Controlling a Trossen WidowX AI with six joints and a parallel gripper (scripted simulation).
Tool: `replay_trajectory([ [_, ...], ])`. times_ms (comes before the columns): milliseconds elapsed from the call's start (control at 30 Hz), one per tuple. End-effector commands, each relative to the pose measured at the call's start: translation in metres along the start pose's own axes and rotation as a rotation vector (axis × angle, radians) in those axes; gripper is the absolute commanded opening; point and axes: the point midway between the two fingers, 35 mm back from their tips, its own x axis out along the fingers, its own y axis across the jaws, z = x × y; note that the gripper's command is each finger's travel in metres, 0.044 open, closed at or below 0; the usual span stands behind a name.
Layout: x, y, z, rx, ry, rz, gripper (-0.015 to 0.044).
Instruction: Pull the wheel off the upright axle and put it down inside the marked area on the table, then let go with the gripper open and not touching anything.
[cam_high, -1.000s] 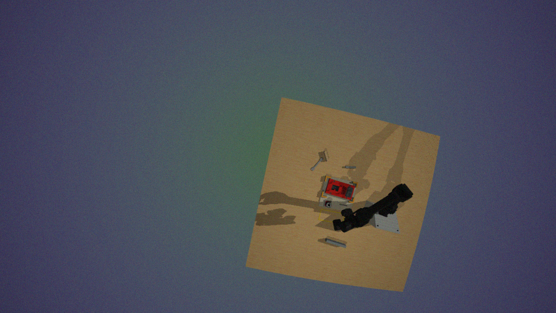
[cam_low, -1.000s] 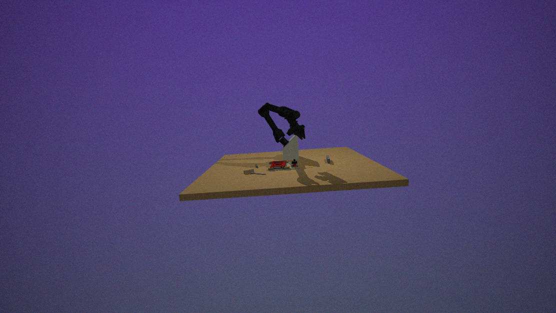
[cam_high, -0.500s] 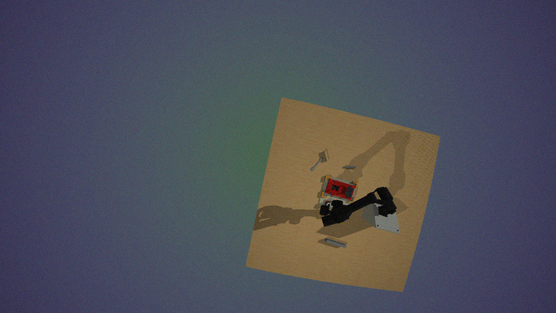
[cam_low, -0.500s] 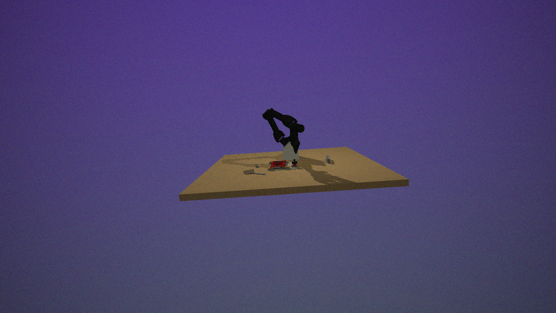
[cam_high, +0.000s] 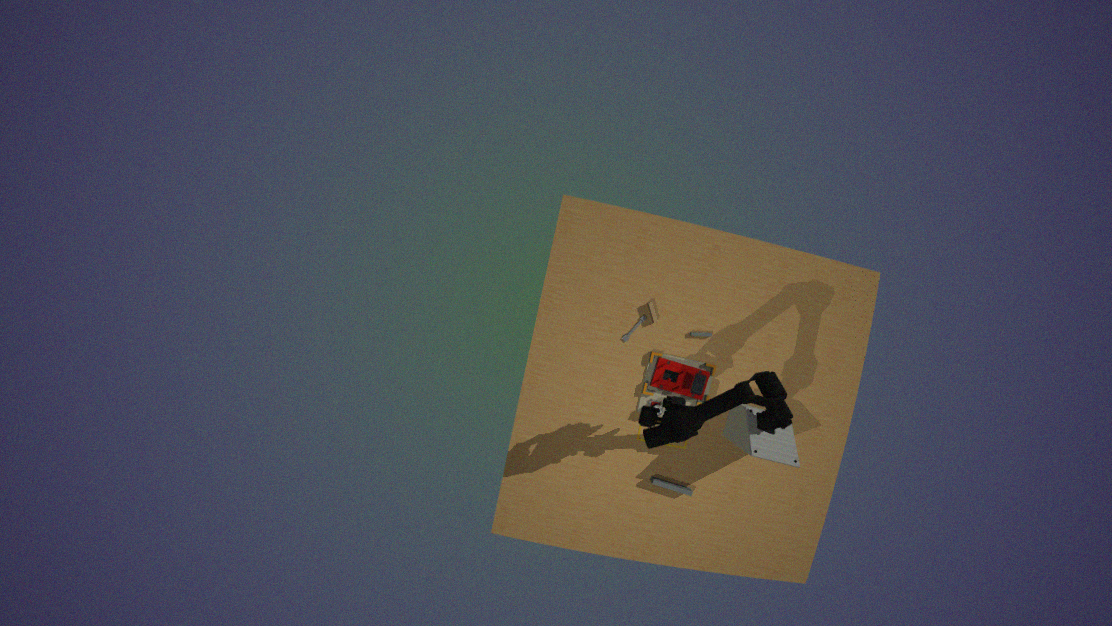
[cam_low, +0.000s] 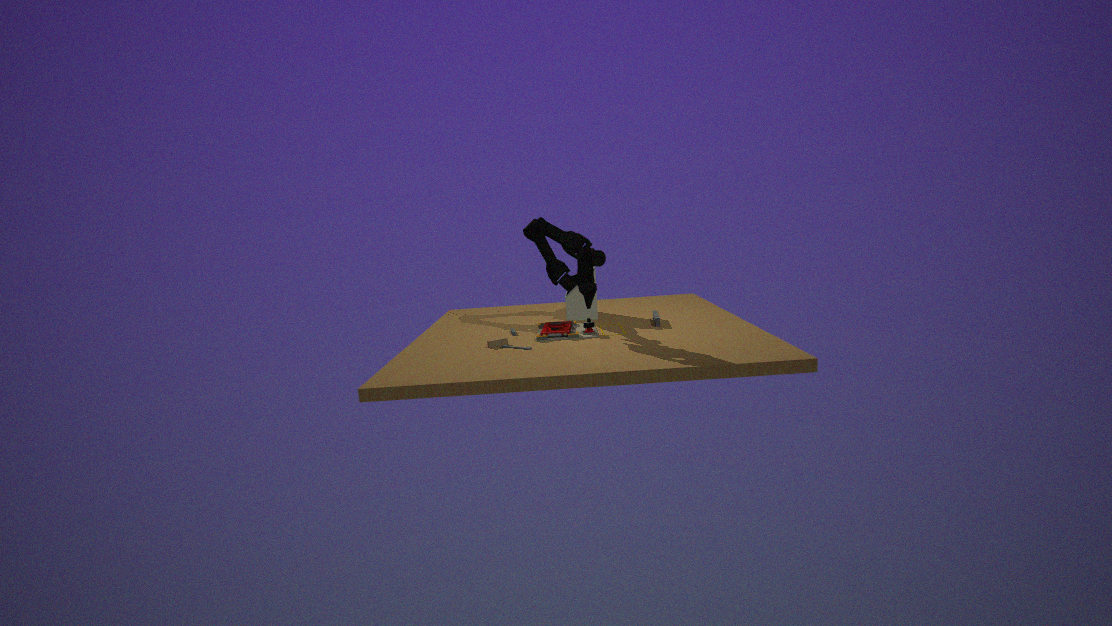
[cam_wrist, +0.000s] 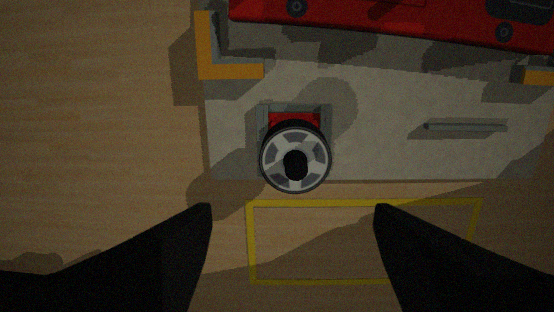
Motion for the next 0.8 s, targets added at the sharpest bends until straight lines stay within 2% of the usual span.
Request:
replay_trajectory([
  [0, 0.021, -0.002, 0.001, -0.006, -0.008, -0.008, 0.03],
  [233, 0.064, -0.003, 0.002, -0.006, -0.011, -0.009, 0.03],
  [367, 0.067, -0.003, 0.001, -0.006, -0.012, -0.009, 0.03],
  [467, 0.064, -0.002, 0.002, 0.001, -0.007, -0.016, 0.0221],
  [767, 0.064, -0.002, 0.002, 0.001, -0.007, -0.016, 0.0161],
])
